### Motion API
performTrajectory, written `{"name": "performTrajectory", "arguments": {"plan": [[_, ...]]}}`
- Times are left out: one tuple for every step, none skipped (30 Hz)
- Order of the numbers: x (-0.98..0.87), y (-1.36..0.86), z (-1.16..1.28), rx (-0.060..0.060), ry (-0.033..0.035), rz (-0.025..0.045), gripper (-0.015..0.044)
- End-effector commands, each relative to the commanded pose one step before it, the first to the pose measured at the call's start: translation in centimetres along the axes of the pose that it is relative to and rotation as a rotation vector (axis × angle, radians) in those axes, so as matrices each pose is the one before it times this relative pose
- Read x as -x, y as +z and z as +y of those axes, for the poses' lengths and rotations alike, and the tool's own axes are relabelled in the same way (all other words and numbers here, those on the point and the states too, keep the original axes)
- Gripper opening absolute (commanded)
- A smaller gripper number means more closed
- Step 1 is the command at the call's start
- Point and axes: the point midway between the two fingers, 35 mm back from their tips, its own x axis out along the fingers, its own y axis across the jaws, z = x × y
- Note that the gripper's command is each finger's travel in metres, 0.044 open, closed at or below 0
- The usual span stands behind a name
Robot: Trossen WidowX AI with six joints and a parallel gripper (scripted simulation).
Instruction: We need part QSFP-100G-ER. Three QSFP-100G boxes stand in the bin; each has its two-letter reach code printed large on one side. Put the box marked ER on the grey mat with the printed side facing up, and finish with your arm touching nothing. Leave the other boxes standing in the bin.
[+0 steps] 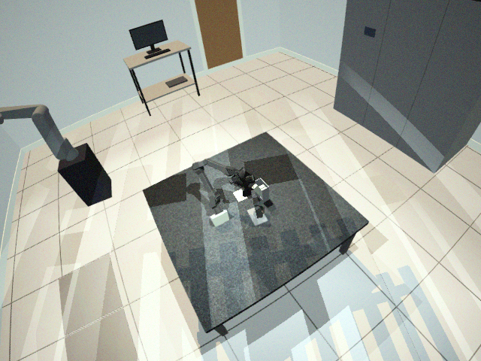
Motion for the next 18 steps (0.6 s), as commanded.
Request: {"name": "performTrajectory", "arguments": {"plan": [[0.006, 0.249, 0.064, -0.1460, -0.02667, 0.02777, 0.0243], [0.027, 0.067, 0.057, -0.0413, -0.00667, 0.00717, 0.0243], [0.029, 0.062, 0.060, -0.0412, -0.00690, 0.00700, 0.0243], [0.032, 0.056, 0.063, -0.0412, -0.00713, 0.00683, 0.0243], [0.034, 0.051, 0.065, -0.0412, -0.00736, 0.00664, 0.0243], [0.036, 0.045, 0.067, -0.0412, -0.00758, 0.00645, 0.0243], [0.038, 0.039, 0.069, -0.0411, -0.00779, 0.00625, 0.0243], [0.040, 0.033, 0.071, -0.0411, -0.00800, 0.00605, 0.0243], [0.042, 0.027, 0.072, -0.0411, -0.00821, 0.00583, 0.0243], [0.044, 0.021, 0.073, -0.0410, -0.00841, 0.00561, 0.0243], [0.046, 0.015, 0.073, -0.0410, -0.00860, 0.00538, 0.0243], [0.048, 0.010, 0.073, -0.0410, -0.00878, 0.00515, 0.0243], [0.050, 0.004, 0.073, -0.0409, -0.00896, 0.00491, 0.0243], [0.052, -0.002, 0.072, -0.0409, -0.00914, 0.00466, 0.0243], [0.054, -0.008, 0.071, -0.0409, -0.00930, 0.00441, 0.0243], [0.056, -0.014, 0.070, -0.0409, -0.00946, 0.00415, 0.0243], [0.058, -0.019, 0.068, -0.0408, -0.00961, 0.00389, 0.0243], [0.060, -0.025, 0.066, -0.0408, -0.00975, 0.00362, 0.0243]]}}
